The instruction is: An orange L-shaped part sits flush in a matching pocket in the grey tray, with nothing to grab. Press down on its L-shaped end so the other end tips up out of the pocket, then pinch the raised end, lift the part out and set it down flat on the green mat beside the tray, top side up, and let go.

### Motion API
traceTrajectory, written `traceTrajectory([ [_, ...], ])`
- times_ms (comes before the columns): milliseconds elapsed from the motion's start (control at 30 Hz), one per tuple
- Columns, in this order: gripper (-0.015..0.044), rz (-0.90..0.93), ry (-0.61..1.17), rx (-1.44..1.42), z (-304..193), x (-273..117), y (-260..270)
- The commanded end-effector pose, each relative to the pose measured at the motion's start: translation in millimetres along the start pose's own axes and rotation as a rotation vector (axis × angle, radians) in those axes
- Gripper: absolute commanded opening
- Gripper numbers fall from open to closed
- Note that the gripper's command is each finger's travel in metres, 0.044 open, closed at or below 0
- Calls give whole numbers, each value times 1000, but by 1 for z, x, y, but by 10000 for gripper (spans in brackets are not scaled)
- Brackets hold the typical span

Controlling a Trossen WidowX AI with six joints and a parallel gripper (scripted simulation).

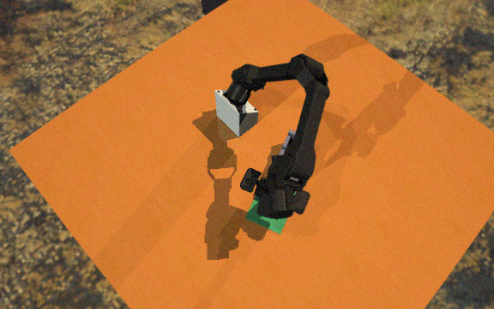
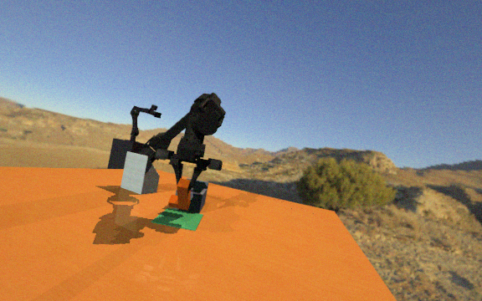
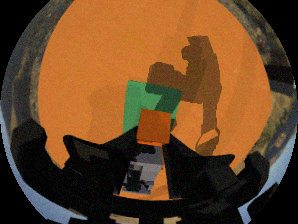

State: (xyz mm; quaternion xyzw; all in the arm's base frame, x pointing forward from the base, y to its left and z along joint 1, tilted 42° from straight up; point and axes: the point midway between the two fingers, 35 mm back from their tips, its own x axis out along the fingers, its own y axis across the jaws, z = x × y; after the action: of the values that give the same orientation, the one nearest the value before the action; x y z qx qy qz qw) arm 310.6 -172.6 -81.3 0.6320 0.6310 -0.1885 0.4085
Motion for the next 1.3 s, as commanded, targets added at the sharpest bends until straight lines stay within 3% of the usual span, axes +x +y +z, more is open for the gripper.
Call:
traceTrajectory([
  [0, 0, 2, 4, 7, -1, 8, -1],
  [633, 0, -1, 4, 2, -1, 17, -1],
  [967, 263, -1, 3, 3, -1, 15, -1],
  [1133, 394, 0, 1, 6, 2, -31, 1],
  [1267, 400, 0, 2, 8, 0, -69, -1],
])
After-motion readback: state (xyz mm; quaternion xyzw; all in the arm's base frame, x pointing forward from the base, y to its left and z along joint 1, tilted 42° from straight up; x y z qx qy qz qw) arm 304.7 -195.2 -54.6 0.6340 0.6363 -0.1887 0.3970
